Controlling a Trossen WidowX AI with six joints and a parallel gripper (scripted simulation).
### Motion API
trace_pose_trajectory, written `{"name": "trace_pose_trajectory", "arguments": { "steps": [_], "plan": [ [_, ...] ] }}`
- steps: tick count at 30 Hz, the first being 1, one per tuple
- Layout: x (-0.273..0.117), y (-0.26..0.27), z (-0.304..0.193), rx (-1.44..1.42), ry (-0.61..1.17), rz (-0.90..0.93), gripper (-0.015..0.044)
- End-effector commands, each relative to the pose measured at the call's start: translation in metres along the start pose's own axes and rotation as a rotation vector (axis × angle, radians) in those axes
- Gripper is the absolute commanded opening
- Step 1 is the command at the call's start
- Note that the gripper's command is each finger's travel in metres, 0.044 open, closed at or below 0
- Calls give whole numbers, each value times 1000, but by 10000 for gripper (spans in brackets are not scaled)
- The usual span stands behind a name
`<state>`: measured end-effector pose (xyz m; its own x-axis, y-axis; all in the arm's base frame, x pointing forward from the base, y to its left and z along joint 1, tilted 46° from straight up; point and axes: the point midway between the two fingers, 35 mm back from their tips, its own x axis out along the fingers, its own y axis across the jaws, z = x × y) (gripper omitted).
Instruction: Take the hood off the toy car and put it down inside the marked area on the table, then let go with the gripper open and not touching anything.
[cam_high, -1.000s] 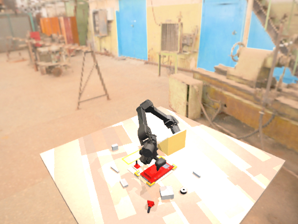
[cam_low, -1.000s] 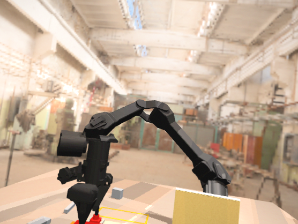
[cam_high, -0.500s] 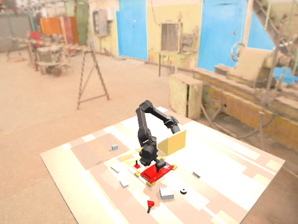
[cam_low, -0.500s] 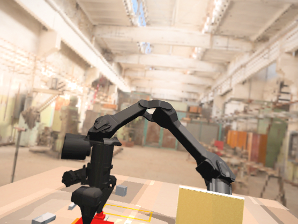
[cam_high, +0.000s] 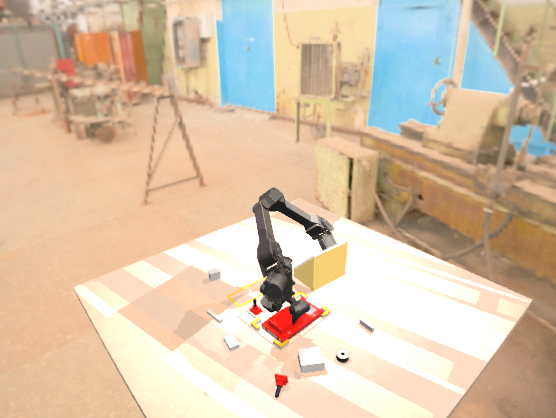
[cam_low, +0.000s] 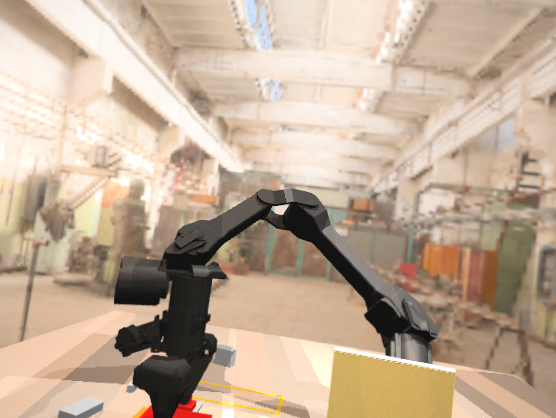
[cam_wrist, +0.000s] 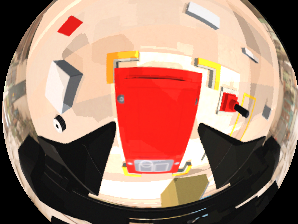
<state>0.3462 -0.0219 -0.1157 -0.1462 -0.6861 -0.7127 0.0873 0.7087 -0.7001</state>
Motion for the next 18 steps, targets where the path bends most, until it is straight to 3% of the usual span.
{"name": "trace_pose_trajectory", "arguments": {
  "steps": [1,18],
  "plan": [
    [3,-1,-2,-9,2,-5,440],
    [11,-1,-2,-9,2,-6,440]
  ]
}}
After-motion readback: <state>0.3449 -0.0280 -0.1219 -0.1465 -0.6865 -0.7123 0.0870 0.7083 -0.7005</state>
